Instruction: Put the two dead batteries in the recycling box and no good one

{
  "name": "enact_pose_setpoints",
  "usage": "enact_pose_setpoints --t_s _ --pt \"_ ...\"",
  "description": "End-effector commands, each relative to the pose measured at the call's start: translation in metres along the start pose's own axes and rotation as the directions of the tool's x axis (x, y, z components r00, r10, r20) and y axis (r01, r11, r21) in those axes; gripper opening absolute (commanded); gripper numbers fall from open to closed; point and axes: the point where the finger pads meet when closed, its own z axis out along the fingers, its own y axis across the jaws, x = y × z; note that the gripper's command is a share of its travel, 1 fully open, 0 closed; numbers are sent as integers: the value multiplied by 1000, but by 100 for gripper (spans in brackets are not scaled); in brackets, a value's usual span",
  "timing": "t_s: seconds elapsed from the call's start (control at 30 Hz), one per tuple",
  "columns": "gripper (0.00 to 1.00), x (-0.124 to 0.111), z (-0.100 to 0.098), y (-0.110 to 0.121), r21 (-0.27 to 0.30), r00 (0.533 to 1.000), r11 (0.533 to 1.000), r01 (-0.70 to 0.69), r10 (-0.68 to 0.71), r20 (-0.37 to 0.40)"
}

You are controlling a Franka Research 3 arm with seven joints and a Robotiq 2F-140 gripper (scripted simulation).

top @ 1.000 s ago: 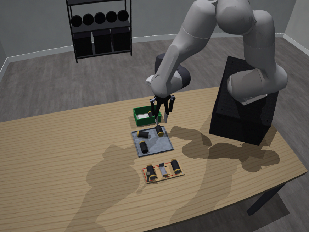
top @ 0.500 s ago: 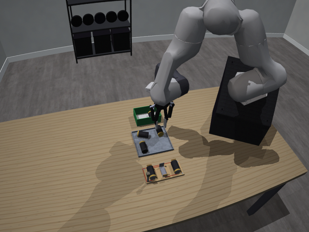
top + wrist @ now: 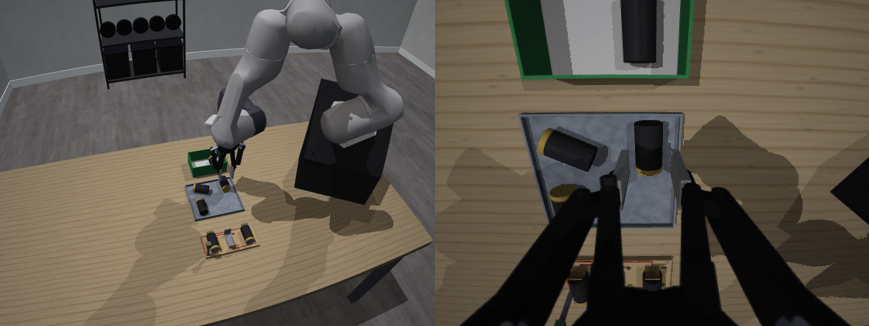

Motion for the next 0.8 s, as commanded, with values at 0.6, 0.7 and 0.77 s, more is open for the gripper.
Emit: enact_pose_setpoints --t_s 0.6,0.7,0.77 --pt "29 3 0 -2 2 1000 1000 6 -6 -4" --pt "29 4 0 -2 2 1000 1000 6 -6 -4" --pt "29 4 0 -2 2 1000 1000 6 -6 -4"
